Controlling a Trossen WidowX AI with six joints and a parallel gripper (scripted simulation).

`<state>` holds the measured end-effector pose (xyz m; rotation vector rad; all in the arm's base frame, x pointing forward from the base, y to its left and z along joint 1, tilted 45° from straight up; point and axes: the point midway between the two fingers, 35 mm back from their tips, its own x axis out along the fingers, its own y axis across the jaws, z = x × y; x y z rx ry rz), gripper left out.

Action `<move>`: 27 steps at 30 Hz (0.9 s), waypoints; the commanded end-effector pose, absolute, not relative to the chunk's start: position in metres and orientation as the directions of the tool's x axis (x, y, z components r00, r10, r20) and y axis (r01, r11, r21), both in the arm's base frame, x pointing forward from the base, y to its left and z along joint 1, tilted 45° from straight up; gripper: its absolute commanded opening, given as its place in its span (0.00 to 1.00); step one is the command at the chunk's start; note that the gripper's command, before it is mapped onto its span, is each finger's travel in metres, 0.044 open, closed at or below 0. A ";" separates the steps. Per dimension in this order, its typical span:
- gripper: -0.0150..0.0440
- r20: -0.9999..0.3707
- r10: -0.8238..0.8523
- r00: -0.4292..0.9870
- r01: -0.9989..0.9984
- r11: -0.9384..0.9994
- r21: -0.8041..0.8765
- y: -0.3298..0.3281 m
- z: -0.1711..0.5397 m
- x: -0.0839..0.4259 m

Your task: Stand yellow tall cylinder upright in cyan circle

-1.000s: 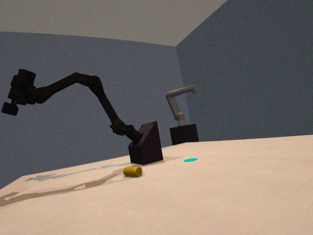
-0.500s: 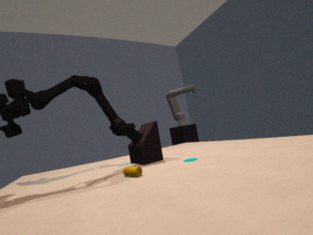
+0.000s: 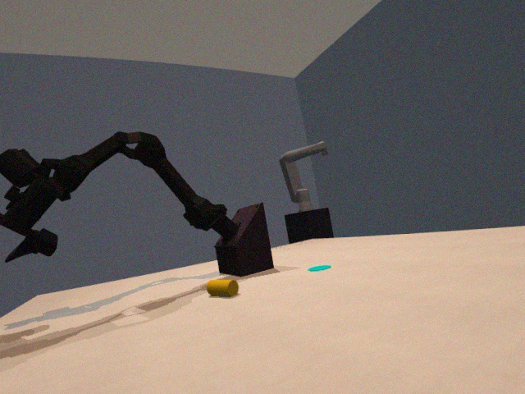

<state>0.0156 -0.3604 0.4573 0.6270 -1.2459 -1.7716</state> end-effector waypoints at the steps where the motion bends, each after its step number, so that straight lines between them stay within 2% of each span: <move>1: 0.78 -0.011 -0.909 -0.417 0.496 -0.238 0.835 -0.368 0.425 0.052; 7: 0.78 -0.137 -0.948 -0.286 0.711 -0.306 0.633 -0.364 0.379 0.108; 13: 0.78 -0.261 -0.950 -0.169 0.890 -0.261 0.373 -0.347 0.333 0.158; 20: 0.78 -0.397 -0.916 -0.063 0.996 -0.084 0.037 -0.312 0.281 0.206; 27: 0.78 -0.516 -0.857 0.002 0.943 0.173 -0.283 -0.267 0.234 0.239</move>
